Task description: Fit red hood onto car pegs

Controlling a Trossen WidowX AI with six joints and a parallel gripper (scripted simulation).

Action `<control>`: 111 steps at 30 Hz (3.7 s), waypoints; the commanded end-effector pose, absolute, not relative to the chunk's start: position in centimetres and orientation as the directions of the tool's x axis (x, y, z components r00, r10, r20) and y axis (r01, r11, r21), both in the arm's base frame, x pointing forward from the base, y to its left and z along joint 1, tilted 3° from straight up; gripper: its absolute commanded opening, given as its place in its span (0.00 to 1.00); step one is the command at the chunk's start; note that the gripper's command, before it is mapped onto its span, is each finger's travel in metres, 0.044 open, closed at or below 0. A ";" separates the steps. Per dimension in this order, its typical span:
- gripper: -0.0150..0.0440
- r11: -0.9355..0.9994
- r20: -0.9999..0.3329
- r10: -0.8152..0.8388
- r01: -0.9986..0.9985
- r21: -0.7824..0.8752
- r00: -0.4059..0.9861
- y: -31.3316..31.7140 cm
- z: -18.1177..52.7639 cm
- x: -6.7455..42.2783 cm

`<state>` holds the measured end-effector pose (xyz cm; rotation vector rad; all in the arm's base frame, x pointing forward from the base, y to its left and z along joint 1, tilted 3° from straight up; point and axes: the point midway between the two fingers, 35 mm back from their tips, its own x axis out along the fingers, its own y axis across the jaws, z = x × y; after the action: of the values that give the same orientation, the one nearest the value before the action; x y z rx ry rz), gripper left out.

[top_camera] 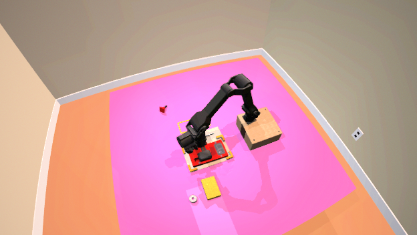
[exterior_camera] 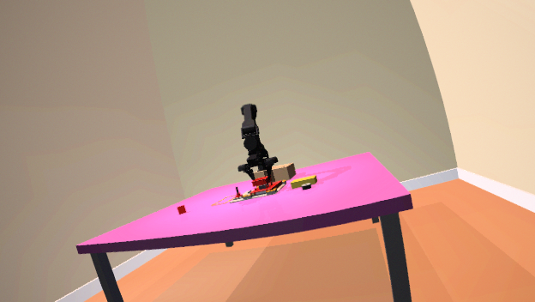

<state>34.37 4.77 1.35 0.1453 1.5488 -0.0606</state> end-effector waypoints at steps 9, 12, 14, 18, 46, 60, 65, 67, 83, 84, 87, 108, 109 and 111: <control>0.25 0.989 -0.998 0.056 0.134 0.059 0.025 4.9 0.9 34.4; 0.25 0.989 -0.998 0.056 0.134 0.059 0.025 4.9 0.8 34.5; 0.25 0.989 -0.998 0.056 0.134 0.059 0.025 4.9 0.7 34.5; 0.25 0.989 -0.998 0.056 0.134 0.059 0.025 4.9 0.5 34.5; 0.25 0.990 -0.998 0.056 0.130 0.058 0.023 5.0 -0.4 34.5; 0.83 0.990 -0.998 0.056 0.130 0.058 0.023 5.0 -0.5 34.5; 1.00 0.990 -0.998 0.056 0.130 0.058 0.023 5.0 -0.5 34.5; 1.00 0.990 -0.998 0.055 0.130 0.058 0.023 4.9 -0.3 34.5; 1.00 0.990 -0.998 0.054 0.130 0.056 0.023 4.6 6.8 34.3; 1.00 0.990 -0.998 0.054 0.130 0.056 0.023 4.6 6.8 34.3; 1.00 0.990 -0.998 0.054 0.130 0.056 0.023 4.6 6.8 34.3; 1.00 0.990 -0.998 0.054 0.130 0.056 0.023 4.6 6.8 34.3; 1.00 0.990 -0.998 0.054 0.130 0.056 0.023 4.6 6.8 34.3; 1.00 0.990 -0.998 0.054 0.130 0.056 0.023 4.6 6.8 34.3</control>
<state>34.32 4.62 6.71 0.1499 1.5493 -0.0609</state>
